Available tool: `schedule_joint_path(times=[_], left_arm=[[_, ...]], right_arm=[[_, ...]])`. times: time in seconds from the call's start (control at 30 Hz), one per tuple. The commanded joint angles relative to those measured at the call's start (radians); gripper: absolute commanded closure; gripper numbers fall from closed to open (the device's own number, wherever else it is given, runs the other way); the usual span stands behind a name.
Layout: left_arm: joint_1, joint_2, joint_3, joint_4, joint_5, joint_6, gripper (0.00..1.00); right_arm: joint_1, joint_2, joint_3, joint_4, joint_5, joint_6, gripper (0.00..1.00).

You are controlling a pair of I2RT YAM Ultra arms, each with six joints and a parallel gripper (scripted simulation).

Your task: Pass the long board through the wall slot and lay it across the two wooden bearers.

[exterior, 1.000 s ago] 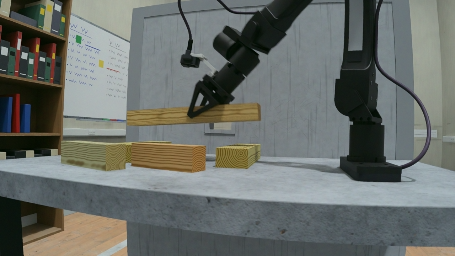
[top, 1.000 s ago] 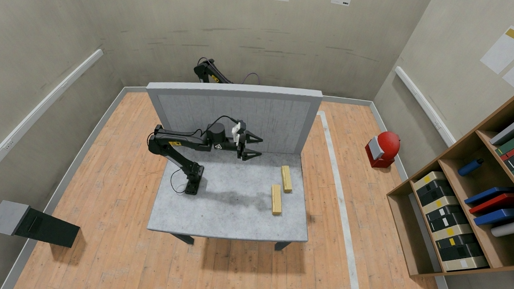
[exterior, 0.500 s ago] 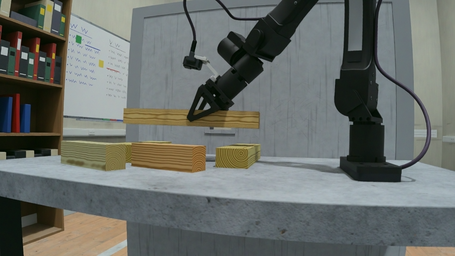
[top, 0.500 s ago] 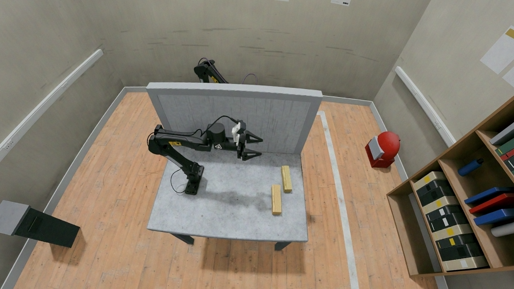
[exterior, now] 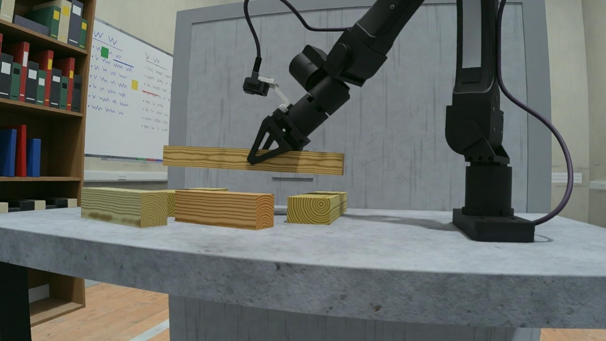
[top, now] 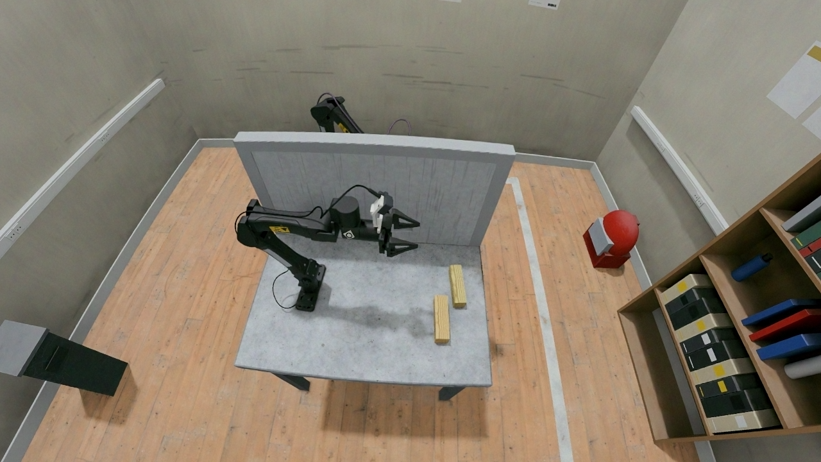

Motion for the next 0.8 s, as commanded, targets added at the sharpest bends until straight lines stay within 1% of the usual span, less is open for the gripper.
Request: schedule_joint_path(times=[0.0, 0.13, 0.17, 0.23, 0.27, 0.3, 0.33, 0.37, 0.4, 0.47, 0.5, 0.53, 0.67, 0.7, 0.77], left_arm=[[-0.005, 0.003, -0.011, 0.088, -0.031, 0.013, 1.00], [0.011, -0.019, -0.005, 0.107, -0.028, 0.012, 1.00], [0.017, 0.019, -0.004, 0.114, -0.026, 0.012, 1.00], [0.014, 0.013, -0.047, 0.125, -0.023, 0.010, 1.00], [0.005, 0.011, -0.029, 0.131, -0.021, -0.004, 1.00], [0.009, 0.035, -0.020, 0.133, -0.018, -0.010, 1.00], [0.006, 0.029, -0.026, 0.141, -0.019, 0.008, 1.00], [0.005, 0.024, -0.058, 0.146, -0.017, 0.008, 1.00], [0.003, 0.008, -0.024, 0.137, -0.021, 0.008, 1.00], [0.003, 0.008, -0.024, 0.137, -0.021, 0.008, 1.00], [0.003, 0.025, -0.029, 0.157, -0.016, 0.000, 1.00], [0.017, 0.055, -0.059, 0.161, -0.014, -0.006, 1.00], [0.021, 0.042, -0.048, 0.178, -0.010, -0.012, 1.00], [0.005, 0.044, -0.046, 0.184, -0.010, -0.002, 1.00], [-0.005, 0.017, -0.021, 0.181, -0.012, 0.007, 1.00]], right_arm=[[0.004, -0.007, 0.017, 0.006, -0.012, -0.001, 0.25], [0.004, -0.007, 0.017, 0.006, -0.012, -0.001, 0.25], [0.004, -0.007, 0.017, 0.006, -0.012, -0.001, 0.25], [0.004, -0.007, 0.017, 0.006, -0.012, -0.001, 0.25], [0.004, -0.007, 0.017, 0.006, -0.012, -0.001, 0.25], [0.004, -0.007, 0.017, 0.006, -0.012, -0.001, 0.25], [0.004, -0.007, 0.017, 0.006, -0.012, -0.001, 0.25], [0.004, -0.007, 0.017, 0.006, -0.012, -0.001, 0.25], [0.004, -0.007, 0.017, 0.006, -0.012, -0.001, 0.25], [0.004, -0.007, 0.017, 0.006, -0.012, -0.001, 0.25], [0.004, -0.007, 0.017, 0.006, -0.012, -0.001, 0.25], [0.004, -0.007, 0.017, 0.006, -0.012, -0.001, 0.25], [0.004, -0.007, 0.017, 0.006, -0.012, -0.001, 0.25], [0.004, -0.007, 0.017, 0.006, -0.012, -0.001, 0.25], [0.004, -0.007, 0.017, 0.006, -0.012, -0.001, 0.25]])
